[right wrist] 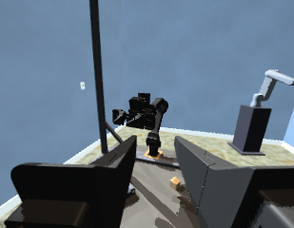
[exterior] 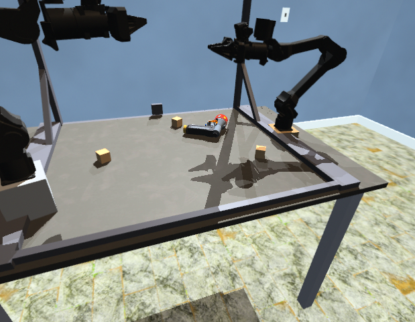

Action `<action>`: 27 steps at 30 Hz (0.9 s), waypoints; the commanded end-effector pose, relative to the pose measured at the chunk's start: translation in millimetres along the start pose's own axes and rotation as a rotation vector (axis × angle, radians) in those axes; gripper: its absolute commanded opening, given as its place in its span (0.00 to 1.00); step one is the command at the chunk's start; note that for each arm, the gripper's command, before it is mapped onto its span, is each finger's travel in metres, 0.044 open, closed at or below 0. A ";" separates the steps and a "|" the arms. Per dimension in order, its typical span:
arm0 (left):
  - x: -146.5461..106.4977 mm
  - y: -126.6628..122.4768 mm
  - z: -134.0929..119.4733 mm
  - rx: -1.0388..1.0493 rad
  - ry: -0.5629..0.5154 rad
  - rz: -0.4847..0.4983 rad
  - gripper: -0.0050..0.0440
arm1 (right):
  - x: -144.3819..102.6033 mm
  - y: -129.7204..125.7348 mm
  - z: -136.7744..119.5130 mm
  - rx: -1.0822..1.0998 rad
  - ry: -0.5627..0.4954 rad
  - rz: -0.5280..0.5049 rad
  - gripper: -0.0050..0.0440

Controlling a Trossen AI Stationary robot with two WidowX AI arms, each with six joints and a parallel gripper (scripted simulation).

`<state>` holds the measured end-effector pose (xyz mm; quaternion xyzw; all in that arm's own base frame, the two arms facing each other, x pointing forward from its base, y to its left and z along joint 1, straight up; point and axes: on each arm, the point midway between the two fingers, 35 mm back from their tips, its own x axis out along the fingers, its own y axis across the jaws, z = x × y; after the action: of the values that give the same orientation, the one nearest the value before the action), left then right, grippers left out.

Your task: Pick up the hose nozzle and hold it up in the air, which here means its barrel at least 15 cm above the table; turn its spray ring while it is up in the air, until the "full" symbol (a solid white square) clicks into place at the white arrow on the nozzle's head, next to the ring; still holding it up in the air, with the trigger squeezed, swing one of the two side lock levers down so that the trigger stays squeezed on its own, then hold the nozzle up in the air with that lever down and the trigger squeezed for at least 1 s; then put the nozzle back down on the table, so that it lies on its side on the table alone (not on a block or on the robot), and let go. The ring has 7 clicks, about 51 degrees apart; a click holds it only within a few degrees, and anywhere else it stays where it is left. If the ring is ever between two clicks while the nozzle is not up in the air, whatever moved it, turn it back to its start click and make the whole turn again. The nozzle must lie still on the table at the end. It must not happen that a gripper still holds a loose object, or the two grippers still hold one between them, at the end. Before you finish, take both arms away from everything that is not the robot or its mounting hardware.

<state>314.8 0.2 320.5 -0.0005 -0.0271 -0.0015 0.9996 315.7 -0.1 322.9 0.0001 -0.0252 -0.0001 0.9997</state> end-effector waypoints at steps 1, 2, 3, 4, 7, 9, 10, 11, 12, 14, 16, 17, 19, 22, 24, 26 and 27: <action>-0.1 -0.2 5.1 0.001 -0.007 0.002 0.58 | -1.1 -0.4 7.4 -0.003 -0.018 -0.003 0.46; 0.0 -0.2 5.4 0.001 -0.007 0.002 0.58 | -1.1 -0.4 7.4 -0.003 -0.017 -0.003 0.46; 0.0 -0.1 5.7 0.001 -0.007 0.002 0.58 | -1.1 -0.4 7.4 -0.003 -0.017 -0.003 0.46; 0.1 -0.1 6.0 0.001 -0.007 0.003 0.58 | -1.1 -0.4 7.4 -0.003 -0.017 -0.003 0.46; 0.1 -0.1 6.4 0.001 -0.007 0.003 0.58 | -1.1 -0.4 7.4 -0.003 -0.017 -0.003 0.46; 0.2 -0.1 7.1 0.001 -0.008 0.004 0.58 | -1.1 -0.4 7.4 -0.003 -0.017 -0.003 0.46; 0.2 -0.1 7.4 0.001 -0.008 0.004 0.58 | -1.1 -0.4 7.4 -0.003 -0.017 -0.003 0.46; 0.2 -0.1 7.3 0.001 -0.008 0.004 0.58 | -1.1 -0.4 7.4 -0.003 -0.017 -0.003 0.46; 0.3 -0.1 7.2 0.001 -0.007 0.004 0.58 | -1.1 -0.4 7.4 -0.003 -0.017 -0.003 0.46; 0.3 0.0 7.1 0.001 -0.007 0.004 0.58 | -1.1 -0.4 7.4 -0.003 -0.017 -0.003 0.46; 0.3 0.0 7.0 0.001 -0.006 0.005 0.58 | -1.1 -0.4 7.4 -0.003 -0.017 -0.003 0.46; 0.3 0.0 6.9 0.002 -0.006 0.005 0.58 | -1.1 -0.4 7.4 -0.003 -0.017 -0.003 0.46; 0.3 0.0 6.9 0.002 -0.006 0.005 0.58 | -1.1 -0.4 7.4 -0.003 -0.017 -0.003 0.46; 0.3 0.0 6.9 0.002 -0.006 0.005 0.58 | -1.1 -0.4 7.4 -0.003 -0.017 -0.003 0.46; 0.3 0.0 6.9 0.002 -0.006 0.005 0.58 | -1.1 -0.4 7.4 -0.003 -0.017 -0.003 0.46; 0.3 0.0 6.9 0.002 -0.006 0.005 0.58 | -1.1 -0.4 7.3 -0.003 -0.017 -0.003 0.46; 0.3 0.0 6.9 0.002 -0.006 0.005 0.58 | -1.1 -0.4 7.3 -0.003 -0.017 -0.003 0.46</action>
<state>315.8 0.1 321.0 -0.0006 -0.0232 0.0003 0.9997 315.7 -0.1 322.9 0.0001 -0.0252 -0.0001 0.9997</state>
